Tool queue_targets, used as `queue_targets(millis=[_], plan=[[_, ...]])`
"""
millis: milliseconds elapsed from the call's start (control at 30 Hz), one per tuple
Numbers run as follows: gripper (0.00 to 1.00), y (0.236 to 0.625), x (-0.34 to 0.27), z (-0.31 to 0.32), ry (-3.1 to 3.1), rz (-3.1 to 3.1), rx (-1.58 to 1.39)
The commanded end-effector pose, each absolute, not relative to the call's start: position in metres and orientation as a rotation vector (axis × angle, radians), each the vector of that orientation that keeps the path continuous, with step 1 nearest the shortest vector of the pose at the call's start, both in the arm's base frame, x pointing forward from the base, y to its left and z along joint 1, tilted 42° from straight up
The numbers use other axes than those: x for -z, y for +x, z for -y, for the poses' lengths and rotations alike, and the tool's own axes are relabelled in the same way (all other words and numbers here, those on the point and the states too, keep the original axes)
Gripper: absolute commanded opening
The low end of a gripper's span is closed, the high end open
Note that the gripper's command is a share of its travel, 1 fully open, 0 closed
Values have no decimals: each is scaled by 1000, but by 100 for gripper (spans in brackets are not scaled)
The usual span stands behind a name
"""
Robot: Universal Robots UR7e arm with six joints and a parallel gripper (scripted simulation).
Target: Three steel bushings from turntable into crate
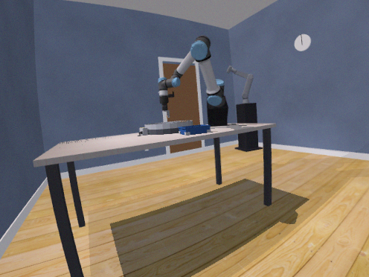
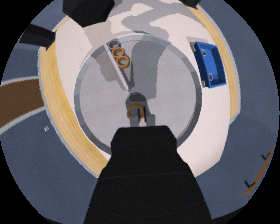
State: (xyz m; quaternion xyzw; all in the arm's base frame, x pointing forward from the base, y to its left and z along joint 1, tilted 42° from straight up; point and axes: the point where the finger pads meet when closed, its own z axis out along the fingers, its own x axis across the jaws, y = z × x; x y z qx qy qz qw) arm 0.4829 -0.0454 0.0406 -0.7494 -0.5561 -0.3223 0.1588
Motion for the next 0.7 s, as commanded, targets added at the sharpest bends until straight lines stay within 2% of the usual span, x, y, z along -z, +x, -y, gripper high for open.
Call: queue_targets(millis=[0, 667], plan=[[0, 486, -36, 42, -2145, 1590, 922], [0, 493, -19, 29, -2145, 1590, 922]])
